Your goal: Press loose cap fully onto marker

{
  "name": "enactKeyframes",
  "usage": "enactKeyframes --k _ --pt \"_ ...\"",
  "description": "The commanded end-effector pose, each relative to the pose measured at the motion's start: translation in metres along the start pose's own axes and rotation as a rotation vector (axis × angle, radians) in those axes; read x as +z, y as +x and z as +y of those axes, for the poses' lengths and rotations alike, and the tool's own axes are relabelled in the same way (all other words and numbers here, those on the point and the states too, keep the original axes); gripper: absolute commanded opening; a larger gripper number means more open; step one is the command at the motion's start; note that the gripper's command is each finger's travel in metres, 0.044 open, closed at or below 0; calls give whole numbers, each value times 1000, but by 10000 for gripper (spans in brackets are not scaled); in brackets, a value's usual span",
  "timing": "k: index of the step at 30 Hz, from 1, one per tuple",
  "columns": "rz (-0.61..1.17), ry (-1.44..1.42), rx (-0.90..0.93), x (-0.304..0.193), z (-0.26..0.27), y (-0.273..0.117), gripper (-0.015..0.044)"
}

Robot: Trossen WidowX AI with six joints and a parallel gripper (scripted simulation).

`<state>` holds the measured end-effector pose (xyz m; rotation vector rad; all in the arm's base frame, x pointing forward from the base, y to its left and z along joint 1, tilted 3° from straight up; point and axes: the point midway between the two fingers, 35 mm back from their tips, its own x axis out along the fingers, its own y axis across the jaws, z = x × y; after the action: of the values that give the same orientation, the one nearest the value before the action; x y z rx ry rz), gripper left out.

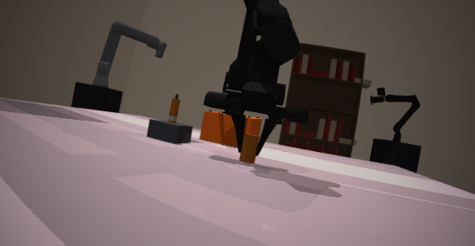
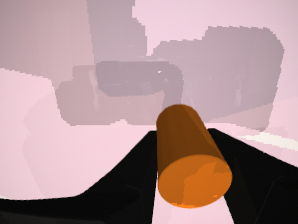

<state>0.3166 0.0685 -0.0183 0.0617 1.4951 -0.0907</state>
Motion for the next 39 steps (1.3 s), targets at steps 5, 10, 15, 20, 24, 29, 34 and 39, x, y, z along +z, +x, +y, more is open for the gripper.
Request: enactKeyframes --k 5,10,15,20,24,29,34,39 --pt "-6 -1 -4 1 0 0 29" --pt "-21 6 -7 2 1 -8 0" --pt "-17 4 -6 2 1 -20 0" --pt "-10 1 -5 2 1 -37 0" --pt "-5 -1 -4 1 1 -51 0" --pt "-2 -3 -3 0 1 -60 0" --pt "-1 -3 -4 1 -12 -64 0" --pt "0 -3 -5 0 -30 -70 0"
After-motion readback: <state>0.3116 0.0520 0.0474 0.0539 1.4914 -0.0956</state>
